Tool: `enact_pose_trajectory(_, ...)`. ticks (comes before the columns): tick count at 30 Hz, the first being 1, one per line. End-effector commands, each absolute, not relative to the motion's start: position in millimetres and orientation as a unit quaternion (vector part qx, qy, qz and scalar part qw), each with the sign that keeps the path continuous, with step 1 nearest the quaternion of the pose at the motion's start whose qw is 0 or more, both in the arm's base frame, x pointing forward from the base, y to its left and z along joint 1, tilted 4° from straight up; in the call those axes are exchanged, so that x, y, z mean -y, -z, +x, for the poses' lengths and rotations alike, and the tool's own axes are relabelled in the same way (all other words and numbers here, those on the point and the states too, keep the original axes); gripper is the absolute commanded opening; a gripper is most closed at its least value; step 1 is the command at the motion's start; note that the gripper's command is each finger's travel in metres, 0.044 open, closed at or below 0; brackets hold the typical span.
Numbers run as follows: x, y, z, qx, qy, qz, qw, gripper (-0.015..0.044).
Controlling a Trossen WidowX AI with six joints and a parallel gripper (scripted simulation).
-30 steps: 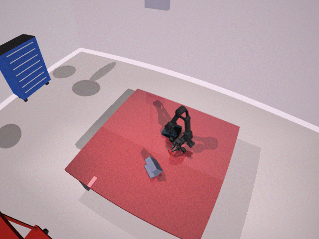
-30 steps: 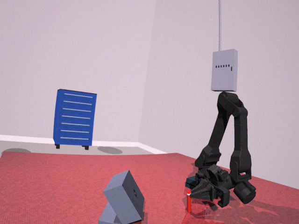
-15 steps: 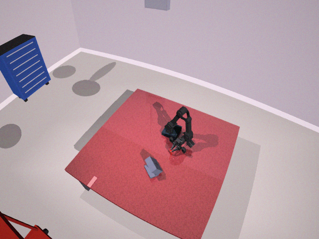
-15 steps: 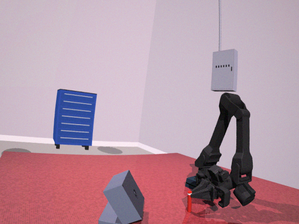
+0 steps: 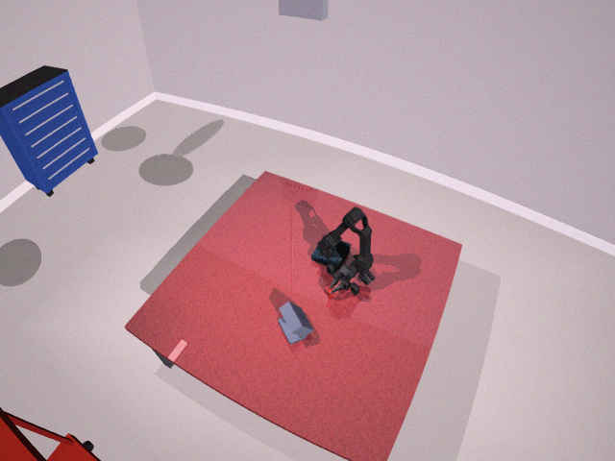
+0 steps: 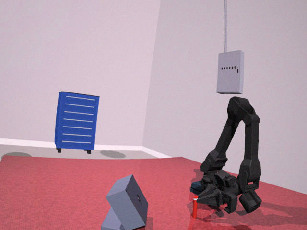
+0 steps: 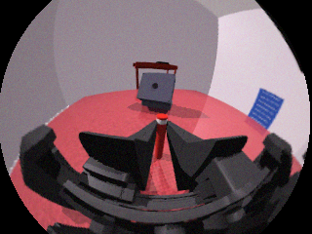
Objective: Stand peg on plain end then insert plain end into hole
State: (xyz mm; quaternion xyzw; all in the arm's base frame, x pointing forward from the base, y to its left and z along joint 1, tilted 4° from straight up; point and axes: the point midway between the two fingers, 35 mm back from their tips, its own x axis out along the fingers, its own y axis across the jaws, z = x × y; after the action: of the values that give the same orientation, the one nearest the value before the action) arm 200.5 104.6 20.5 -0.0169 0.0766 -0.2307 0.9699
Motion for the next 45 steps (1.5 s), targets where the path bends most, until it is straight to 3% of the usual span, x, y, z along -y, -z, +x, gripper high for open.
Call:
enact_pose_trajectory(1, -105.0, -18.4, 199.3, -0.077, 0.231, -0.017, 0.97, 0.0049)
enact_pose_trajectory(22, -106.1, -16.9, 195.4, -0.061, 0.219, -0.026, 0.973, 0.0049)
enact_pose_trajectory(26, -106.2, -18.9, 196.3, -0.059, 0.217, -0.027, 0.974, 0.013)
enact_pose_trajectory(45, -106.2, -18.9, 196.3, -0.059, 0.217, -0.027, 0.974, 0.013)
